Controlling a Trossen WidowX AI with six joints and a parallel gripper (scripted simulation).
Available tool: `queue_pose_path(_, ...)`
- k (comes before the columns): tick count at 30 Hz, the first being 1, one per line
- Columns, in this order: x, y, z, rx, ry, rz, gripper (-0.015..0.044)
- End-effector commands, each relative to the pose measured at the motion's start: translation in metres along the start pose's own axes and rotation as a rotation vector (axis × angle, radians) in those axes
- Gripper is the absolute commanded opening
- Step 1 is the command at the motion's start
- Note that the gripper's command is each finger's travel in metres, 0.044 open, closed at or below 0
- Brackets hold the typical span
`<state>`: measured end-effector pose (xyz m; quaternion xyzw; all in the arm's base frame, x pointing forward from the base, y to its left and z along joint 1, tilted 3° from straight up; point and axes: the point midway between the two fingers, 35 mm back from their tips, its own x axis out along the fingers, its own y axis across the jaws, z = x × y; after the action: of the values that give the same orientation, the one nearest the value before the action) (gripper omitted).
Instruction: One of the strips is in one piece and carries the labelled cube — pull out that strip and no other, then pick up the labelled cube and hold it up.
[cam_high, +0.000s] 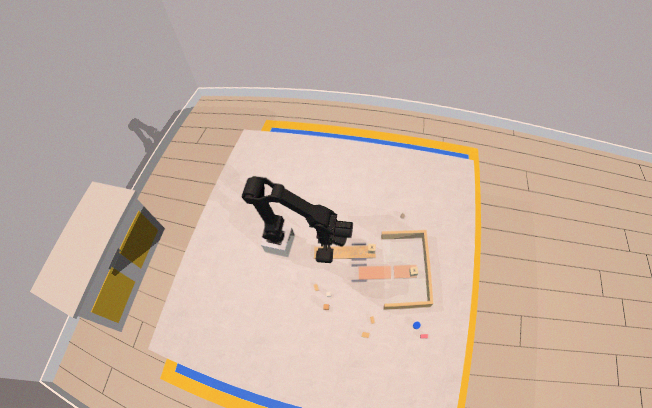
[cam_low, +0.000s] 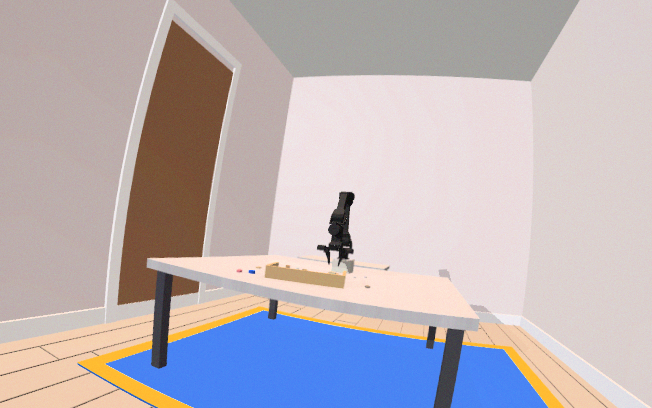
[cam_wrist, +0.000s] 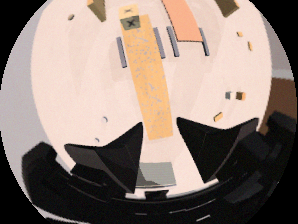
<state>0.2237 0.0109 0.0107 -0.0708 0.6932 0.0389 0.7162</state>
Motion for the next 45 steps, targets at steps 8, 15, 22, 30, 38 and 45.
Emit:
queue_pose_path(8,-0.005,0.004,0.041,0.008,0.008,-0.001,0.044)
queue_pose_path(15,-0.01,0.006,0.066,0.008,0.006,-0.001,0.044)
queue_pose_path(22,-0.014,0.008,0.091,0.009,0.004,0.0,0.044)
queue_pose_path(30,-0.019,0.011,0.12,0.009,0.001,0.0,0.044)
queue_pose_path(38,-0.021,0.015,0.149,0.009,-0.001,0.0,0.044)
queue_pose_path(45,-0.02,0.021,0.173,0.009,-0.003,0.001,0.044)
